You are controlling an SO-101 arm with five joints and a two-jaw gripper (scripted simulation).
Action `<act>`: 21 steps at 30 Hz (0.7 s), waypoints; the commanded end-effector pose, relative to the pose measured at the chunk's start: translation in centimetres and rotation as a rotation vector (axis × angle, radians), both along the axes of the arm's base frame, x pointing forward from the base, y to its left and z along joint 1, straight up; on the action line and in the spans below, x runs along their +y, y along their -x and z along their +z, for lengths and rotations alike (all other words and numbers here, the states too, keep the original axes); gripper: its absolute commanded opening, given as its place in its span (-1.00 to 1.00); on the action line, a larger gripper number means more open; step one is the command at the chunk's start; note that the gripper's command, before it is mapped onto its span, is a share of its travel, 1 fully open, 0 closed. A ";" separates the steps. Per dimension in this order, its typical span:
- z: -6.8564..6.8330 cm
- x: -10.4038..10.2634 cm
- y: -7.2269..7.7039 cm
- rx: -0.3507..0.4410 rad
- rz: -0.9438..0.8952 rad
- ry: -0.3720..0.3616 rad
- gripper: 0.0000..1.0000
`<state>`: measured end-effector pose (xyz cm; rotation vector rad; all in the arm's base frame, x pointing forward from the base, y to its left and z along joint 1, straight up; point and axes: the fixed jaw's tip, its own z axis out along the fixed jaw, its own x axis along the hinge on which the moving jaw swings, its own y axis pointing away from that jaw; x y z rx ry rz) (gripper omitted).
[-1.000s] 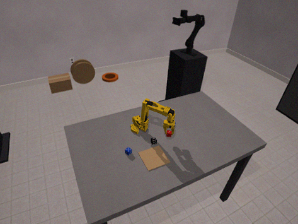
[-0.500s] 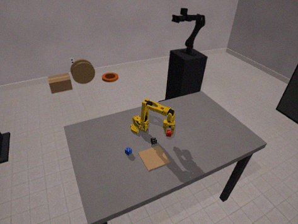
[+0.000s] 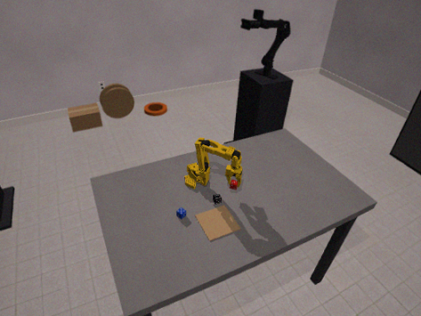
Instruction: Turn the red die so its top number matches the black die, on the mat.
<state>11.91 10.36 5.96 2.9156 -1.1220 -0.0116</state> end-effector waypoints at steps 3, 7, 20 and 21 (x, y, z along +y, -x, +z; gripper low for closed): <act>1.0 0.5 0.7 -0.088 -0.040 -0.090 -1.00; 0.9 0.4 1.0 -0.087 -0.048 -0.090 -1.00; 0.9 0.4 1.0 -0.087 -0.049 -0.090 -1.00; 0.9 0.4 1.0 -0.087 -0.049 -0.090 -1.00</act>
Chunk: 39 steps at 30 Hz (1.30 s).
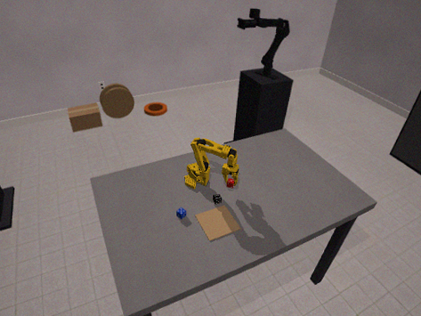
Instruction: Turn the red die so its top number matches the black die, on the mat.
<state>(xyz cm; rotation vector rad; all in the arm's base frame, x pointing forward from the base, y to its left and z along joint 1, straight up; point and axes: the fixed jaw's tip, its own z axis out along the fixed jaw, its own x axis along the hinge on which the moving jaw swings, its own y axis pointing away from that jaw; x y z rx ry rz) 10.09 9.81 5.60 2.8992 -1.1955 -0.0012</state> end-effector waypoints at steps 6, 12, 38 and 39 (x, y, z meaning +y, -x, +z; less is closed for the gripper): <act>1.3 1.0 -0.8 -0.078 -0.001 -0.080 -1.00; 1.1 1.1 -0.7 -0.079 -0.004 -0.083 -1.00; 0.5 1.2 -0.7 -0.079 -0.004 -0.083 -1.00; 0.5 1.2 -0.7 -0.079 -0.004 -0.083 -1.00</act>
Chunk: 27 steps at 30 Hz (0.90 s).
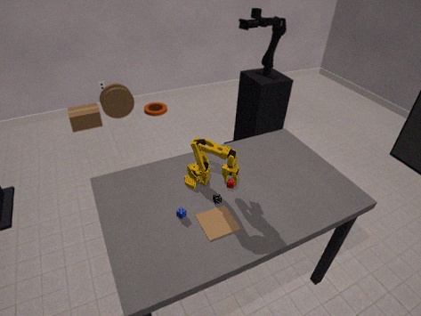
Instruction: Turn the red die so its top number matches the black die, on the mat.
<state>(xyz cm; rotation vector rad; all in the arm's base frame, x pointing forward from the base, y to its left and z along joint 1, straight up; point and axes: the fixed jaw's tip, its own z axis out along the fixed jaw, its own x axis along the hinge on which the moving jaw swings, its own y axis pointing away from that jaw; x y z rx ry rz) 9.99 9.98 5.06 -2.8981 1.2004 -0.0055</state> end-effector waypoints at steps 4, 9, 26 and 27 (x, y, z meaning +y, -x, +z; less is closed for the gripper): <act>1.1 1.0 -0.8 -0.071 -0.001 -0.075 -1.00; 0.8 1.0 -0.8 -0.071 -0.001 -0.075 -1.00; 0.2 1.1 -0.9 -0.071 -0.001 -0.075 -1.00; 0.1 1.1 -0.9 -0.071 -0.001 -0.075 -1.00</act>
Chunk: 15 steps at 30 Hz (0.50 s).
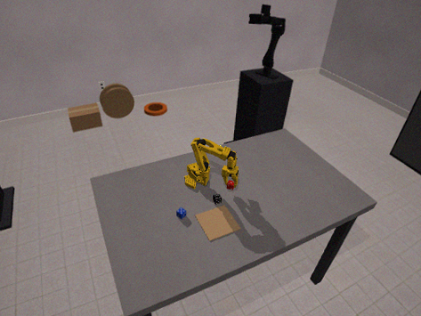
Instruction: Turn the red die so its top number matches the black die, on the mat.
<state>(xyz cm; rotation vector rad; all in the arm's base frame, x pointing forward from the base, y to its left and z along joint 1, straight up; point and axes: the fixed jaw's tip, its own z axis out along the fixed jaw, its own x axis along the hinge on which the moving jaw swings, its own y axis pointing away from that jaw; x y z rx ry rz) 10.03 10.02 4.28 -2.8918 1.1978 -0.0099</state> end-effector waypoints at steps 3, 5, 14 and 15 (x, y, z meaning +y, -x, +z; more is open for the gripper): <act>0.7 1.1 -0.9 -0.066 -0.001 -0.069 -1.00; 0.7 1.1 -0.9 -0.066 -0.001 -0.069 -1.00; 0.5 1.1 -0.9 -0.066 -0.001 -0.069 -1.00; 0.5 1.1 -0.9 -0.066 -0.001 -0.069 -1.00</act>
